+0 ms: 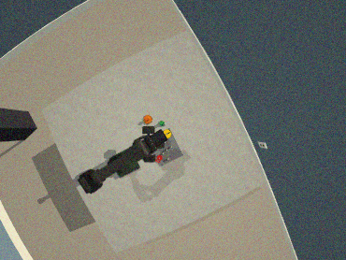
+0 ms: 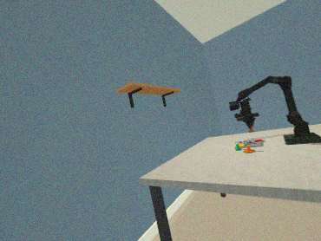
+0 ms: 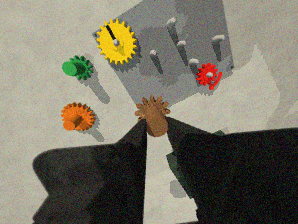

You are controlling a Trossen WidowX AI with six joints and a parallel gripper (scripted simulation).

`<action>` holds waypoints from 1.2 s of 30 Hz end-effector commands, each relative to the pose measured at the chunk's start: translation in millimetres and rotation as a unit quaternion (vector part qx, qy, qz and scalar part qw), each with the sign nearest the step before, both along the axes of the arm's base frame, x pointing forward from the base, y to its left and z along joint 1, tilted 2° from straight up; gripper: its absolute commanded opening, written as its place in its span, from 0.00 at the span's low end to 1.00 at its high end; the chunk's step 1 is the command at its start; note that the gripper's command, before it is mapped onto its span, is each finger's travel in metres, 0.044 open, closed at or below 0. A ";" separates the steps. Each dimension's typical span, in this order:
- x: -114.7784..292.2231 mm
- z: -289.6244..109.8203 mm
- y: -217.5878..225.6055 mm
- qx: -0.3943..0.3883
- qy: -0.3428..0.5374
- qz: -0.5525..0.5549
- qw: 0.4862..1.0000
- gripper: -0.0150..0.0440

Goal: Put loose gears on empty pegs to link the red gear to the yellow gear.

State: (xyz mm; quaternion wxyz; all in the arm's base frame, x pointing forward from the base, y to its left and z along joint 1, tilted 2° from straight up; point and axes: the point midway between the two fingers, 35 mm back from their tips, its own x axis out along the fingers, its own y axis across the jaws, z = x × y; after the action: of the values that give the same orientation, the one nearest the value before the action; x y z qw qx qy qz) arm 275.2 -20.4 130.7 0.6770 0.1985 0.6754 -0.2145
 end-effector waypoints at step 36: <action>-0.9 -35.1 -84.5 -0.005 -0.004 0.002 1.000 0.25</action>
State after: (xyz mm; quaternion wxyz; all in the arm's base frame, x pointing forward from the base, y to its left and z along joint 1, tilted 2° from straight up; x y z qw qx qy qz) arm 276.2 -97.6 99.6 0.6815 0.1978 0.6710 -0.2149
